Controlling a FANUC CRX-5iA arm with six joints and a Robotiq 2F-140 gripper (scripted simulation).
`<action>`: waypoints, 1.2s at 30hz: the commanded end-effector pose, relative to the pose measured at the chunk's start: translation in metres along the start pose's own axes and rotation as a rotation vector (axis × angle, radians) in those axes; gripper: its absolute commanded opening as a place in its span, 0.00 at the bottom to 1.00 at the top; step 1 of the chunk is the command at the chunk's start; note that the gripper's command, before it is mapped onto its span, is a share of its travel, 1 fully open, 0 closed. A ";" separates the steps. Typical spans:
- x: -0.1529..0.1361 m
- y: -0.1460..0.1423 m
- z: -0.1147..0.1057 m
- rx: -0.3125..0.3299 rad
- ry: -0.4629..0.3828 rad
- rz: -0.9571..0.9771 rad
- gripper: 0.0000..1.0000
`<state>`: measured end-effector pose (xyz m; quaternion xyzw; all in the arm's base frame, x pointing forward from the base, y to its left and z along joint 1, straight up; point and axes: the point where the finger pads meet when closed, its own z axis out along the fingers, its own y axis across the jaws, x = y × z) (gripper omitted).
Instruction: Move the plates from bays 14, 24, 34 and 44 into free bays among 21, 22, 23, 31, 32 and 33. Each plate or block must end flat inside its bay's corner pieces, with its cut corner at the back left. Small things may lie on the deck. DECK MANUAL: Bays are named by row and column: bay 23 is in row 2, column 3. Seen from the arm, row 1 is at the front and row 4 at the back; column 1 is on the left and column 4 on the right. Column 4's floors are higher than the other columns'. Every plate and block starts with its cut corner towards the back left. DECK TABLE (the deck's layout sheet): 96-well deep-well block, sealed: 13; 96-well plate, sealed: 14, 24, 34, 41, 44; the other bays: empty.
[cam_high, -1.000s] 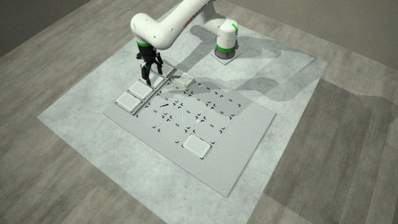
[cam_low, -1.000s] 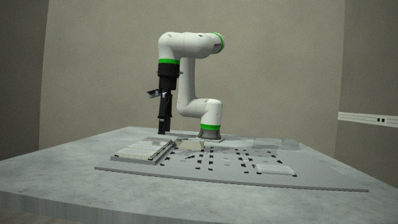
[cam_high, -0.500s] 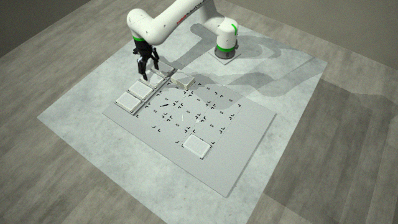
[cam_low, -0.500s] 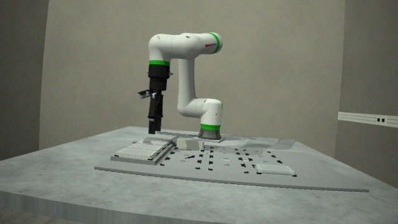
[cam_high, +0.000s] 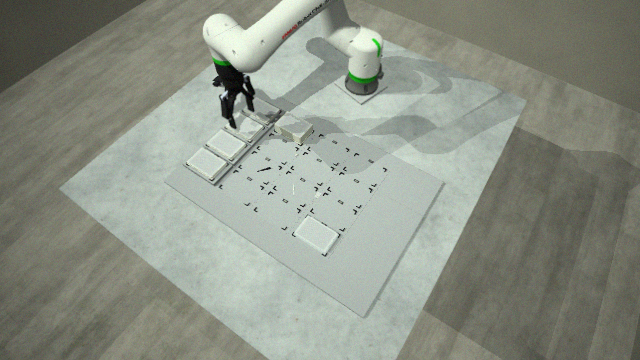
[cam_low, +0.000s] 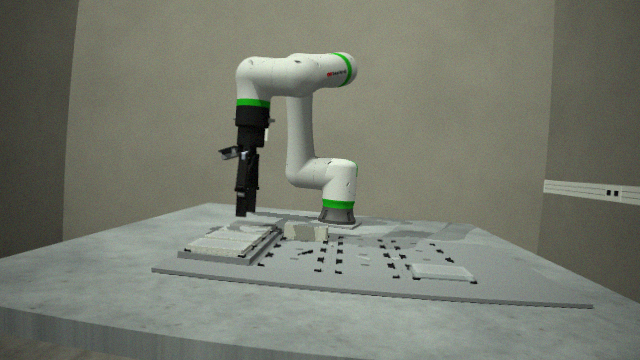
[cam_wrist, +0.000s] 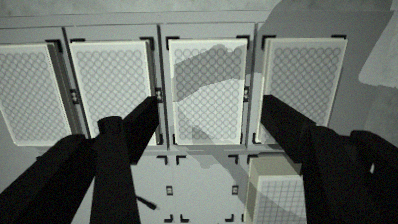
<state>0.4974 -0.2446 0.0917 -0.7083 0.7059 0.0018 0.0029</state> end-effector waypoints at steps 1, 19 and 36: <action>0.000 0.000 0.003 0.001 0.001 0.000 0.70; 0.000 0.000 0.024 0.001 0.001 0.000 0.70; 0.000 0.000 0.029 0.001 0.001 0.000 0.70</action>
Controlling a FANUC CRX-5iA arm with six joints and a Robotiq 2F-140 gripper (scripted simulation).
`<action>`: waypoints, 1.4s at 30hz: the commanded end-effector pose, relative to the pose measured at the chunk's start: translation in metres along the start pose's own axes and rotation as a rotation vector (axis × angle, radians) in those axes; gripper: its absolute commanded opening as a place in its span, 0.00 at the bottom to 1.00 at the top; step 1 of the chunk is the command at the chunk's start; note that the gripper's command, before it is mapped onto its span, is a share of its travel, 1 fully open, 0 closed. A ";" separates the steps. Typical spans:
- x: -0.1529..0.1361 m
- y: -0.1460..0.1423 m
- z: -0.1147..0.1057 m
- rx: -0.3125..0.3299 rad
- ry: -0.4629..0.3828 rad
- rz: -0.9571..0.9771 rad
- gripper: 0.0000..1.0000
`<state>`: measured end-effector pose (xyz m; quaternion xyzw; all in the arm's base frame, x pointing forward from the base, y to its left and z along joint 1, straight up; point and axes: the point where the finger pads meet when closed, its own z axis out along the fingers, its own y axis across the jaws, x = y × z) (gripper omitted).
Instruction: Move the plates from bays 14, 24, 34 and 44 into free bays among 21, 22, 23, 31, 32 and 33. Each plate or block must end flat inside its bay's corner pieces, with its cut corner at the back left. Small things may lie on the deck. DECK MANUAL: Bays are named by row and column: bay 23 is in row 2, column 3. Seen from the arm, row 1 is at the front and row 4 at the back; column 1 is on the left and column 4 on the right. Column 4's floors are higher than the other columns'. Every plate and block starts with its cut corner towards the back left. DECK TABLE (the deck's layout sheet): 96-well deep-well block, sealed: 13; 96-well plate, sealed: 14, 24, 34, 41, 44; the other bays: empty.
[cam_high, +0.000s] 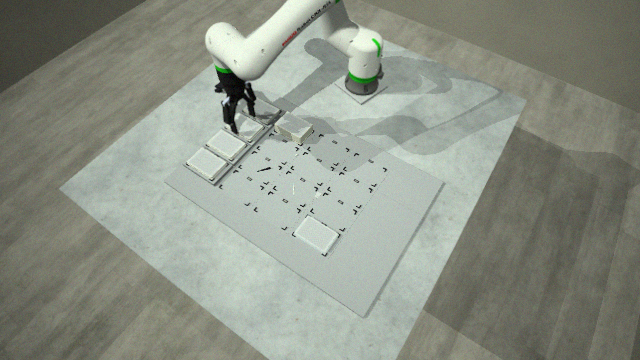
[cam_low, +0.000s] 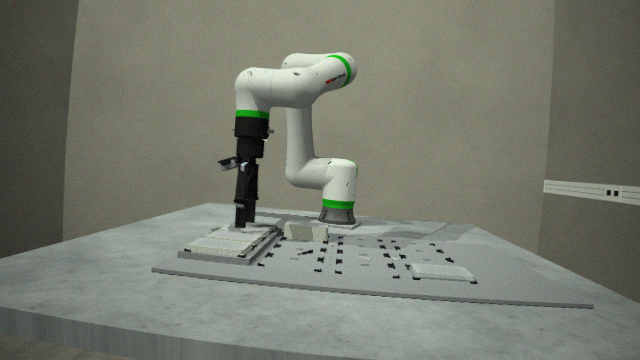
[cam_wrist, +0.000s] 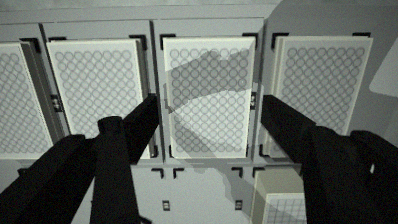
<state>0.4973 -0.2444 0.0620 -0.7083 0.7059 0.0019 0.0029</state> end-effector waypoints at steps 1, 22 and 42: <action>0.000 0.000 -0.001 0.002 0.001 0.000 0.70; 0.000 -0.001 0.016 0.002 0.001 0.000 0.70; 0.000 -0.001 0.019 0.002 0.001 0.000 0.67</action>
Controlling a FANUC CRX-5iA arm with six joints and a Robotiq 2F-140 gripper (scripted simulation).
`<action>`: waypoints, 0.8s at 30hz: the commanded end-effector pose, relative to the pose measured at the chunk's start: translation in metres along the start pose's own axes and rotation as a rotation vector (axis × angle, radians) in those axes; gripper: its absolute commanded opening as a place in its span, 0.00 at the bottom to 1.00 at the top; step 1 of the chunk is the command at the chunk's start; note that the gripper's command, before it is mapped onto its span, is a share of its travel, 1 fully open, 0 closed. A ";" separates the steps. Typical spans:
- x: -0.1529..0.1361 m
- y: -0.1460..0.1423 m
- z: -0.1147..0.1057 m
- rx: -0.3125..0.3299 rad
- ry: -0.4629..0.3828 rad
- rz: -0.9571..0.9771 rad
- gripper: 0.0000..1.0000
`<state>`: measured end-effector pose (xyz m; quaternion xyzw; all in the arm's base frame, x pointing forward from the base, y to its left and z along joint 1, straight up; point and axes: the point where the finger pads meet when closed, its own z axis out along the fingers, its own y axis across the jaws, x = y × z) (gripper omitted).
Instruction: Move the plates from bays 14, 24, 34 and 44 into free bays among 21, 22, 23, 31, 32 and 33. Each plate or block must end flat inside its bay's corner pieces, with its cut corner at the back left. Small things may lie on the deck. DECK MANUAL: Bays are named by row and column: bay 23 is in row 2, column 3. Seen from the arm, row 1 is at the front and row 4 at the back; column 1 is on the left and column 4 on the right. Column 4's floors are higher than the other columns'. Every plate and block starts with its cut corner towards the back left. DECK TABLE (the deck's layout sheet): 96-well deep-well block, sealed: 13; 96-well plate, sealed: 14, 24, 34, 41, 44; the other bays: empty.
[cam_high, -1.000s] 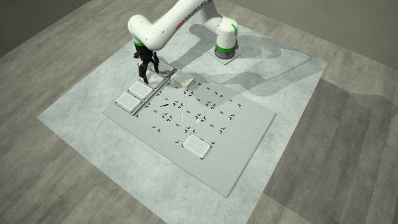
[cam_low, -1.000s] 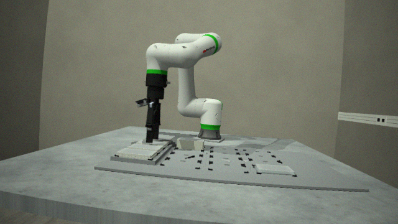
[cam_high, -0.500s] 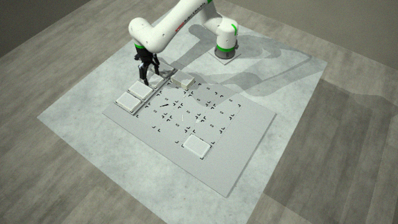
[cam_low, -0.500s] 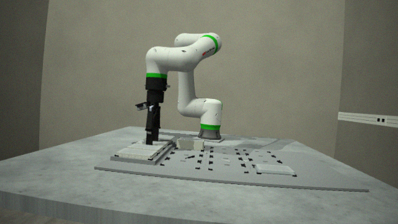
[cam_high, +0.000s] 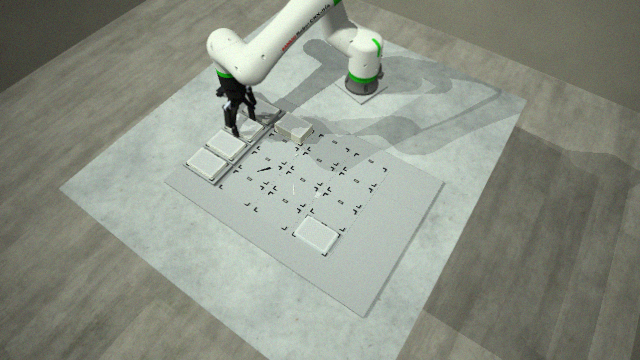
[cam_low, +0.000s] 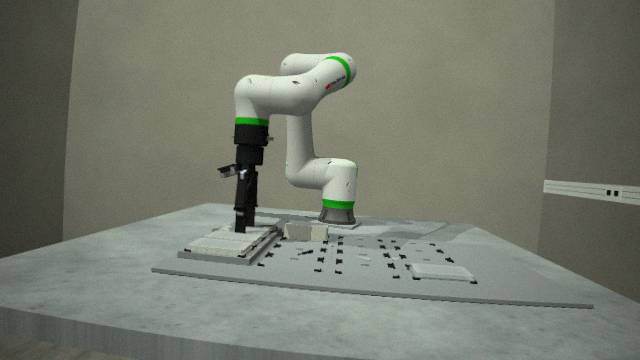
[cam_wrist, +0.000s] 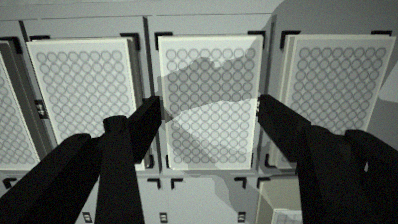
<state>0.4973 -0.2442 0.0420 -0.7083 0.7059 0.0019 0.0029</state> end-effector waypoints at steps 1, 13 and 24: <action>0.000 -0.001 -0.001 0.002 0.001 0.000 0.66; 0.000 -0.001 -0.001 0.002 0.001 0.000 0.62; 0.000 -0.001 -0.001 0.002 0.001 0.000 0.61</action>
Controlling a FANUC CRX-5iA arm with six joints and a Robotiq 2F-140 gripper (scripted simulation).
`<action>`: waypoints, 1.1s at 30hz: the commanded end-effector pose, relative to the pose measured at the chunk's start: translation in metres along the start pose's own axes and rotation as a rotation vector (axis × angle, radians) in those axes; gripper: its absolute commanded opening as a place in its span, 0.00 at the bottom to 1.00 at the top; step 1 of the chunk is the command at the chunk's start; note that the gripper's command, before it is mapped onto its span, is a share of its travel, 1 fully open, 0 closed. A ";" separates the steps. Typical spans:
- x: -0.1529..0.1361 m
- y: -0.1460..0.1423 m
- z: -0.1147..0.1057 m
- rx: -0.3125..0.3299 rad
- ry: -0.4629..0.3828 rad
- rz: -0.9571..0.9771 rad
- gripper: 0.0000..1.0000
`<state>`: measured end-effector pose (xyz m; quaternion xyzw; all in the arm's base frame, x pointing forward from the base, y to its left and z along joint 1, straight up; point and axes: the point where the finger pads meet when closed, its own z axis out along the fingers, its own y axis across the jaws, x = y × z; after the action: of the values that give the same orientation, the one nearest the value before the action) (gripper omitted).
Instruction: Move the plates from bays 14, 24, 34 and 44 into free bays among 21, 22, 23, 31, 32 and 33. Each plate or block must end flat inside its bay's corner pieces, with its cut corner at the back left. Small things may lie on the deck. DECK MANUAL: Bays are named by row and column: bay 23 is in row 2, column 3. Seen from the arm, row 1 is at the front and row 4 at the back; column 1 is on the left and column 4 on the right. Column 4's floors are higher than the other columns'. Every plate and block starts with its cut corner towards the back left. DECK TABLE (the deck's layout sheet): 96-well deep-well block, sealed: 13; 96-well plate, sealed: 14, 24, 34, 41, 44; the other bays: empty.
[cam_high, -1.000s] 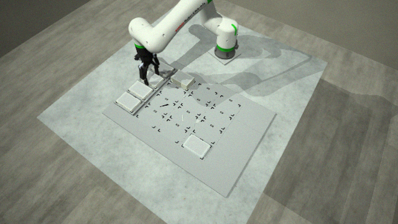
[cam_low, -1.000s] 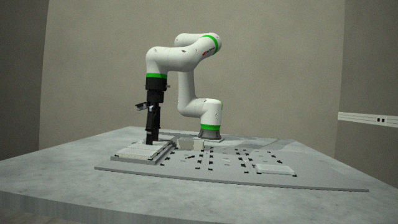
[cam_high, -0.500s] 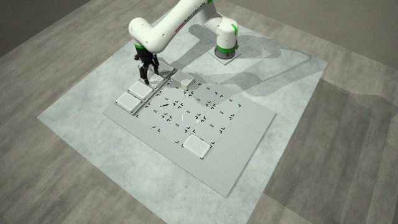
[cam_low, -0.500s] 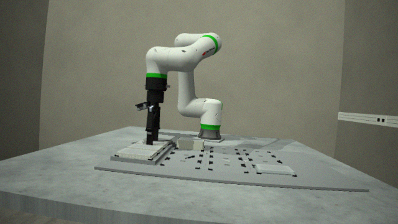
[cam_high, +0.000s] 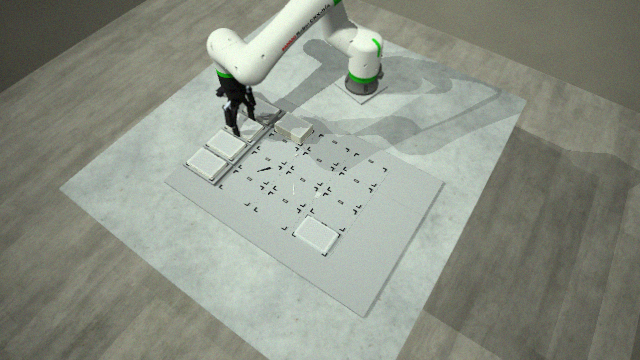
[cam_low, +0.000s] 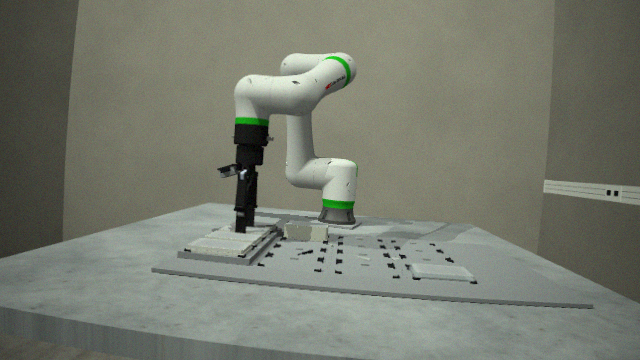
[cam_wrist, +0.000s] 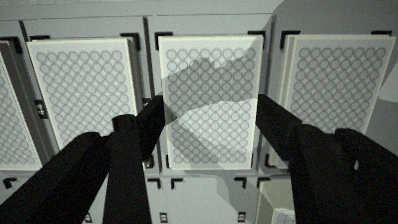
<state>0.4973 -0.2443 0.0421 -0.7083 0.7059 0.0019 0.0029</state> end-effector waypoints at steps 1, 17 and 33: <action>0.000 0.000 -0.001 0.001 0.001 0.000 0.61; 0.000 0.000 -0.002 0.001 0.001 0.000 0.60; 0.000 0.000 -0.002 0.001 0.001 0.000 0.59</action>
<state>0.4972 -0.2442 0.0428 -0.7083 0.7059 0.0020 0.0028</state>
